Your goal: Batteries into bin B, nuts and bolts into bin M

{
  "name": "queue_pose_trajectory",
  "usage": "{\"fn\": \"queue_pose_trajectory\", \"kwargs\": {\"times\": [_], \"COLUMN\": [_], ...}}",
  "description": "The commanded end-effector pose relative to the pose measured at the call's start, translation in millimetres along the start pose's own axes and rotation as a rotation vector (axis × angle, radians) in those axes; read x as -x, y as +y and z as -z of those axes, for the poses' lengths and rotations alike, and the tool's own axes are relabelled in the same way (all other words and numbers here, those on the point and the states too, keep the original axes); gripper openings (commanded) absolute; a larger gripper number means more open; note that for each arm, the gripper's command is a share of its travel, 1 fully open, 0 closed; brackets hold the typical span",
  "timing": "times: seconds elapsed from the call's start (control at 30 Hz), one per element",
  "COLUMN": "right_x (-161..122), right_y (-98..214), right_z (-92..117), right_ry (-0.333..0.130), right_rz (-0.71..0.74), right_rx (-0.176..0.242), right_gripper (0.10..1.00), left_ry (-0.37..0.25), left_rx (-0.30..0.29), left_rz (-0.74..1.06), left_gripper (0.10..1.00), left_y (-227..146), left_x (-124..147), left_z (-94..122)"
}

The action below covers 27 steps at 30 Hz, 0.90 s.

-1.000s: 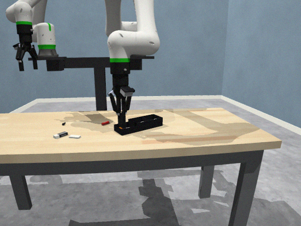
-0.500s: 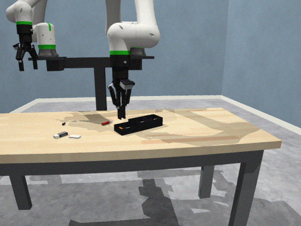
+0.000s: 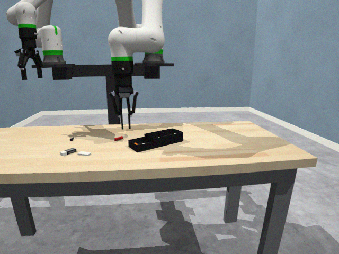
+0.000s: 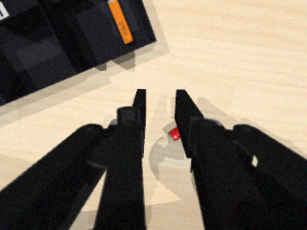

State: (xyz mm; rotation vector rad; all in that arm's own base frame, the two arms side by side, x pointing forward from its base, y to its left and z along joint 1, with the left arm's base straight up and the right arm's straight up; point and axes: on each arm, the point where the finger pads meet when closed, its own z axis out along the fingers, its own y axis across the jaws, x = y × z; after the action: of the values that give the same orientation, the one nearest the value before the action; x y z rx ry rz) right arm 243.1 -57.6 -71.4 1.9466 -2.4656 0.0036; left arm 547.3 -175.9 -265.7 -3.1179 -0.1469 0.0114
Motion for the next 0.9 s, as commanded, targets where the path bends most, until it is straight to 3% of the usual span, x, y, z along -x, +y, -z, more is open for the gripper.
{"fn": "queue_pose_trajectory", "kwargs": {"times": [0.0,0.17,0.87], "right_x": [0,0,0], "right_y": [0,0,0], "right_z": [0,0,0], "right_ry": [0.000,0.000,0.000], "right_rz": [0.000,0.000,0.000], "right_rx": [-0.001,-0.001,-0.001], "right_gripper": [1.000,1.000,1.000], "left_ry": [0.008,0.009,0.018], "left_rx": [0.011,0.005,0.013], "left_rz": [-0.156,-0.316,-0.927], "left_gripper": [0.255,0.255,0.255], "left_y": [13,35,35], "left_x": [19,53,53], "left_z": [3,5,5]}}
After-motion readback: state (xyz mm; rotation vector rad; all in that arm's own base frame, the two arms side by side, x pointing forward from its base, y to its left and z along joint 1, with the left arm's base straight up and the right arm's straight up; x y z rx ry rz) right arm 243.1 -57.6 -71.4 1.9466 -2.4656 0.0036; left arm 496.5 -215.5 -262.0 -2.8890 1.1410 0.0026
